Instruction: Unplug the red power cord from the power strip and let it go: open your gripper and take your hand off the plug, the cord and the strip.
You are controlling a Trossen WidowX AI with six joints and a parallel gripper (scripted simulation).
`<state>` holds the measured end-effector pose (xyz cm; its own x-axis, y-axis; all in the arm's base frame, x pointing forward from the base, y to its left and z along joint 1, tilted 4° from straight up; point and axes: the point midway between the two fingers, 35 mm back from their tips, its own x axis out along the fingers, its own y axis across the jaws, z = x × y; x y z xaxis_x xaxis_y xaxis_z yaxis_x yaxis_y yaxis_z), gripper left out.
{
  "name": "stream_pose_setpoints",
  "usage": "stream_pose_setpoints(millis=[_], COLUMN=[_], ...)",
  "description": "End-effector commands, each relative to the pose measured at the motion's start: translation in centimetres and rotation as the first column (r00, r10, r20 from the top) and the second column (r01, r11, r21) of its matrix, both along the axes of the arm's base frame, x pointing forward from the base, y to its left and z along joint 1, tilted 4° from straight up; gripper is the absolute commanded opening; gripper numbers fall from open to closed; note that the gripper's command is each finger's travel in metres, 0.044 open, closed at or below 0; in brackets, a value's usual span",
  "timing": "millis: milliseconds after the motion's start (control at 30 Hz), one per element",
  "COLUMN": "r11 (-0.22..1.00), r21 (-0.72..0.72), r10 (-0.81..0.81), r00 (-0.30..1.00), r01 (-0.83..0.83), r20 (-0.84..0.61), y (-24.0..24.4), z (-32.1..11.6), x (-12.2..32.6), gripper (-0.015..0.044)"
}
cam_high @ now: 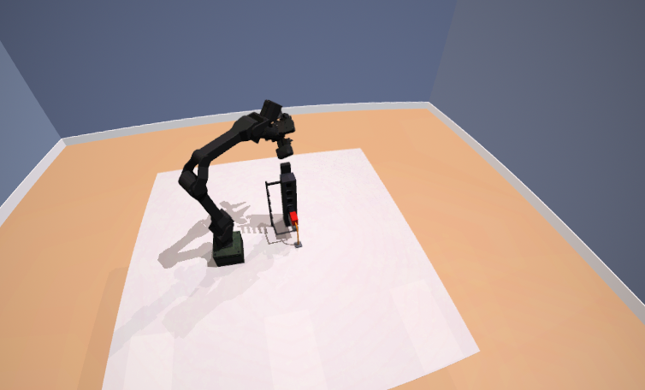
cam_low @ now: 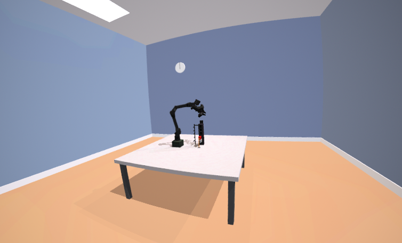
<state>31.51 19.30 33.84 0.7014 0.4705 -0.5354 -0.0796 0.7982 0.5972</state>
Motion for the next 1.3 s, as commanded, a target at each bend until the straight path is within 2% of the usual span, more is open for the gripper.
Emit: stream_pose_setpoints(millis=[0,200,367,600,733,800,1267], r11=[0.989,0.915,0.798,0.571,0.389,0.327,0.319], r21=[-0.048,-0.064,-0.098,-0.24,-0.377,-0.428,-0.434], r10=[-0.142,-0.402,-0.59,-0.74,-0.758,-0.748,-0.746], r00=[0.987,0.889,0.737,0.365,0.06,-0.046,-0.059], r01=[0.139,0.398,0.595,0.785,0.841,0.843,0.843], r20=[-0.072,-0.217,-0.331,-0.565,-0.649,-0.662,-0.663], y=[-4.0,-9.9,-14.9,-20.1,-22.8,-23.6,-23.4], z=[-2.9,-7.0,-10.4,-17.7,-21.9,-23.1,-23.2], x=[2.5,4.8,5.1,2.6,-0.3,-1.4,-1.3], gripper=[0.016,0.016,0.016,0.016,0.016,0.016,0.016])
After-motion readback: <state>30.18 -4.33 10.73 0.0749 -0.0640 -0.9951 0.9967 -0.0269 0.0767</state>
